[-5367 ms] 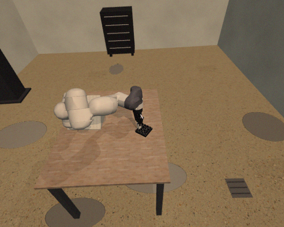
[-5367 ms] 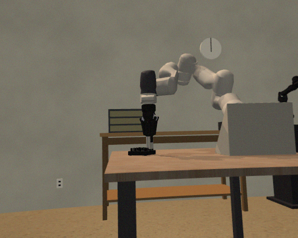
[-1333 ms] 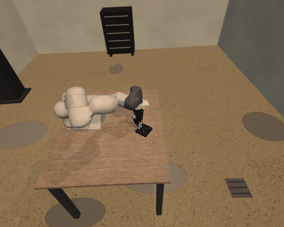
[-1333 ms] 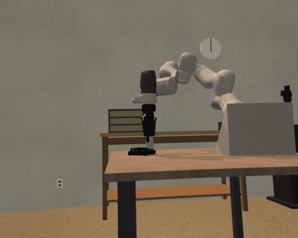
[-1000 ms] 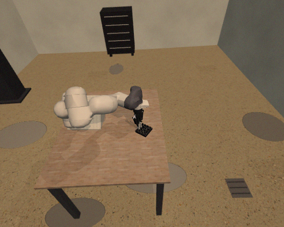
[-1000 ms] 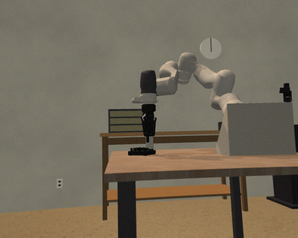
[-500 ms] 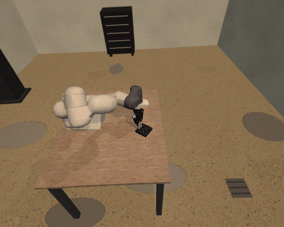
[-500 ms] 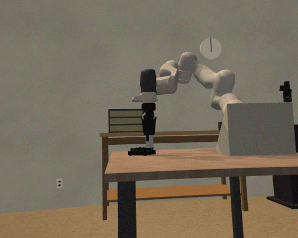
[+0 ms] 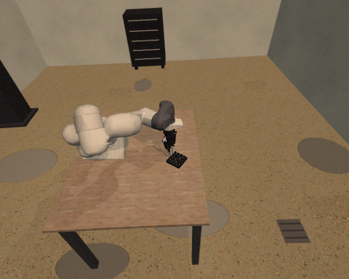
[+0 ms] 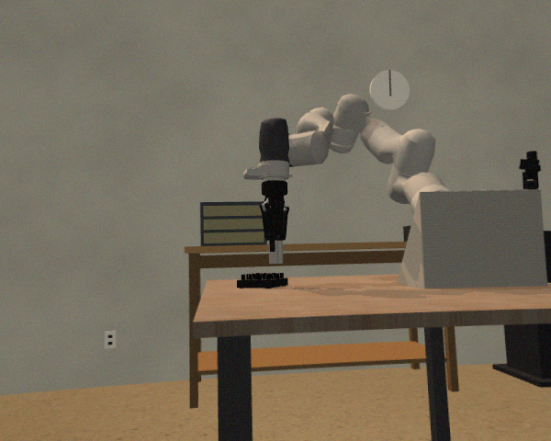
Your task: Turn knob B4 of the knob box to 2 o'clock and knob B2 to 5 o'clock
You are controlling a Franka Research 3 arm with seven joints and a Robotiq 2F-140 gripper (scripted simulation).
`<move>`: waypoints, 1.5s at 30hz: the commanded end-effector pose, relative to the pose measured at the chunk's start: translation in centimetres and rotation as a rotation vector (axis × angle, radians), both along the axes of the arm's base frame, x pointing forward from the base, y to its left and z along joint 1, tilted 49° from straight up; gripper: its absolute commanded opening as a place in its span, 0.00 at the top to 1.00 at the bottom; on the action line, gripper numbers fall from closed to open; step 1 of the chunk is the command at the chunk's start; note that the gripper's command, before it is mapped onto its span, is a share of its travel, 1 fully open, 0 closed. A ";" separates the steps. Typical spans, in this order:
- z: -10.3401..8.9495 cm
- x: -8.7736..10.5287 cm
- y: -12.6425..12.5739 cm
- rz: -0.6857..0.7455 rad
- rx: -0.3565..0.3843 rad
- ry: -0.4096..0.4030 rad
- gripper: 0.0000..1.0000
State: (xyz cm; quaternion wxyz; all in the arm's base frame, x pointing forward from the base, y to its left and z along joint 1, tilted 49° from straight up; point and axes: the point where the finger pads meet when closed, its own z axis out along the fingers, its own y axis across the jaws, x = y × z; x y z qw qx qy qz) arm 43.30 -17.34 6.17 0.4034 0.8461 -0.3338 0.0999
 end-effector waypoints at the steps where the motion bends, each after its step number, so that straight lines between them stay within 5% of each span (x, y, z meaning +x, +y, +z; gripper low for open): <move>1: 0.2 -0.1 0.1 0.002 -0.001 0.011 0.88; 13: 0.2 -0.1 0.1 0.008 -0.001 0.017 0.88; 17: 0.3 -0.1 0.3 0.113 0.016 0.138 0.88; 45: 0.5 -0.1 0.6 0.360 0.056 0.422 0.88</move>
